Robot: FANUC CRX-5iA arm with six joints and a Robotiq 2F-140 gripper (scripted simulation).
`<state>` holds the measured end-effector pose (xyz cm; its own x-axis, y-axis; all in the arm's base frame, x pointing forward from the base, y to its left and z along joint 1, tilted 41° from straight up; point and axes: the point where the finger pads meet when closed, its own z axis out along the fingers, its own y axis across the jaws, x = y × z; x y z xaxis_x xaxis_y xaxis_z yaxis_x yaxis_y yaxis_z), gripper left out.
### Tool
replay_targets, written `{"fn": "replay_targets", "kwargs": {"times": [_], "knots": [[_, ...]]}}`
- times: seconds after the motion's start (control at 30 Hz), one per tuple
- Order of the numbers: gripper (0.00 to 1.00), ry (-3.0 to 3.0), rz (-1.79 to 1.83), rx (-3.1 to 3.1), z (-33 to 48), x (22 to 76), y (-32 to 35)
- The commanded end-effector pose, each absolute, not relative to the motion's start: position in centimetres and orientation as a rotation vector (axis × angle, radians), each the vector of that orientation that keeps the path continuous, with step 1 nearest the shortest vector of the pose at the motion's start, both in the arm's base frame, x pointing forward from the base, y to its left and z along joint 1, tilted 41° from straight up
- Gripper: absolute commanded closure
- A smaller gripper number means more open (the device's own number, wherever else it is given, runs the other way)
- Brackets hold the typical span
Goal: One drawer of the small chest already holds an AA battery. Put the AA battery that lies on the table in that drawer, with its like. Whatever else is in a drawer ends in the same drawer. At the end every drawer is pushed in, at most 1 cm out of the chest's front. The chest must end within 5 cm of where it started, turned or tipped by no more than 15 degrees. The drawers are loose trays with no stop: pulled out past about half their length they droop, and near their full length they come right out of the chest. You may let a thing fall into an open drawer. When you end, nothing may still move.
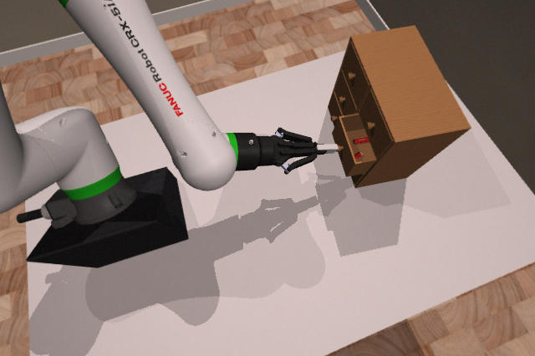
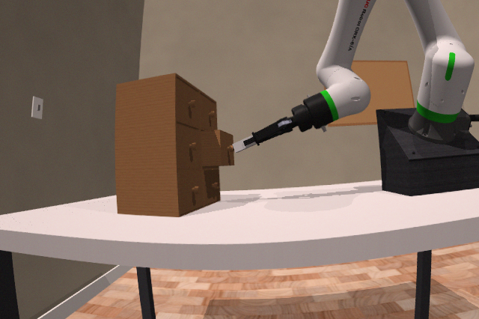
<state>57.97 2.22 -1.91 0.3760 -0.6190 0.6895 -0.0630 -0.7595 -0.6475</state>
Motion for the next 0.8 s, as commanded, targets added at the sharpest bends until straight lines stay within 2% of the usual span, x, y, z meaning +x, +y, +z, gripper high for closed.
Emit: {"fn": "replay_targets", "kwargs": {"times": [0.0,0.77], "knots": [[1.00,0.586,-1.387,-2.113,-2.0,58.8,2.2],[1.00,0.586,-1.387,-2.113,-2.2,62.0,2.1]]}}
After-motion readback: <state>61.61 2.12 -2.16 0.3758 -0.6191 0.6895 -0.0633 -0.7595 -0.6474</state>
